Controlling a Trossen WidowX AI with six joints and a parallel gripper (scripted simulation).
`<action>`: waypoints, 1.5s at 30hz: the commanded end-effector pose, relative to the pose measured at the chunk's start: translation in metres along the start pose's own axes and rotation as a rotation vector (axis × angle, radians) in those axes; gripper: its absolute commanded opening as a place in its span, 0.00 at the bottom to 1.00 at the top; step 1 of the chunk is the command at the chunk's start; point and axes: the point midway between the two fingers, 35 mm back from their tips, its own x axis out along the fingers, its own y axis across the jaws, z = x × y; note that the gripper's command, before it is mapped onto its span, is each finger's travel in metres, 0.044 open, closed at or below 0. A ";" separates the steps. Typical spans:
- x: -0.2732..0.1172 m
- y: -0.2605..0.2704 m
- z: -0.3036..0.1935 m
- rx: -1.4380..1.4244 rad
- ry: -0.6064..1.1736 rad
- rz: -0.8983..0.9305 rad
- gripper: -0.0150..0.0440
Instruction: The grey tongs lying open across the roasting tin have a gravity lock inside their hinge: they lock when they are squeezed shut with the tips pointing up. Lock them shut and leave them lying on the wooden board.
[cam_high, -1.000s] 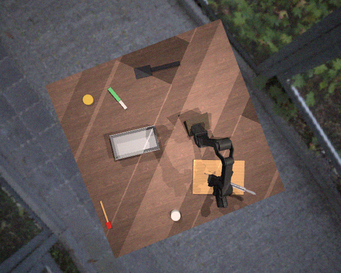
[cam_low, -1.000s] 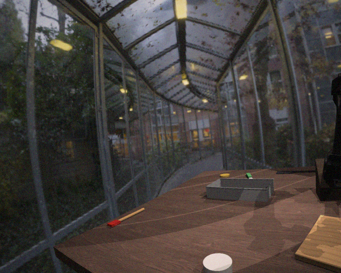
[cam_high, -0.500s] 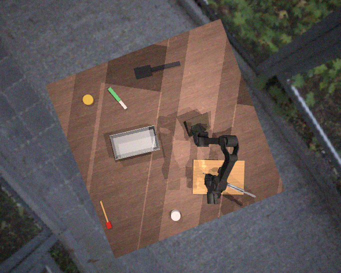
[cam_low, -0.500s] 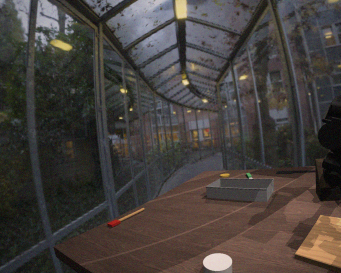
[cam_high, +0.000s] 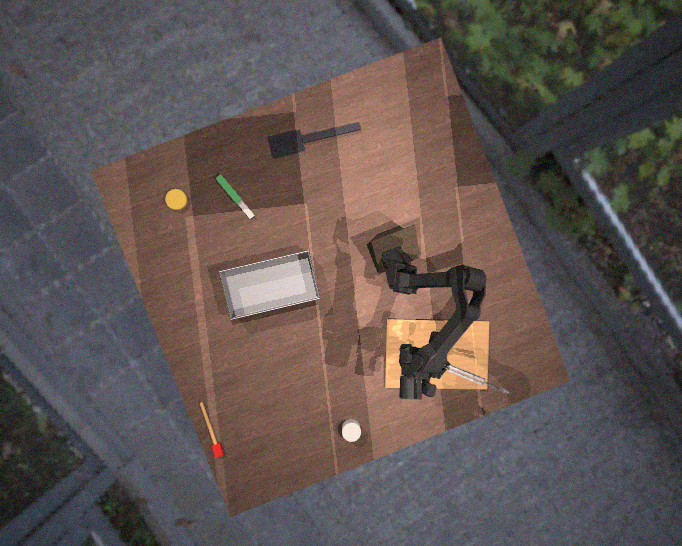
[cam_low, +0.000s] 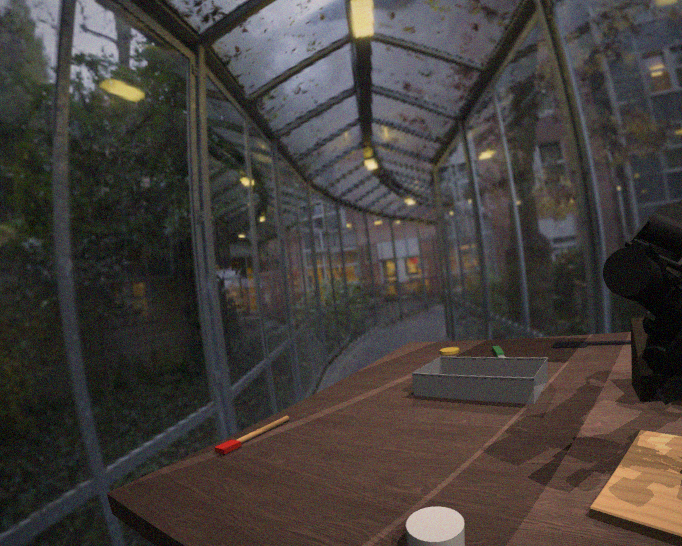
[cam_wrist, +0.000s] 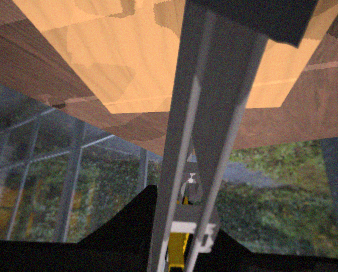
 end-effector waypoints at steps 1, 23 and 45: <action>-0.001 -0.002 -0.004 -0.020 0.025 -0.001 0.00; -0.001 -0.002 -0.004 -0.020 0.025 -0.001 0.00; 0.014 -0.002 -0.003 0.050 -0.129 -0.048 0.00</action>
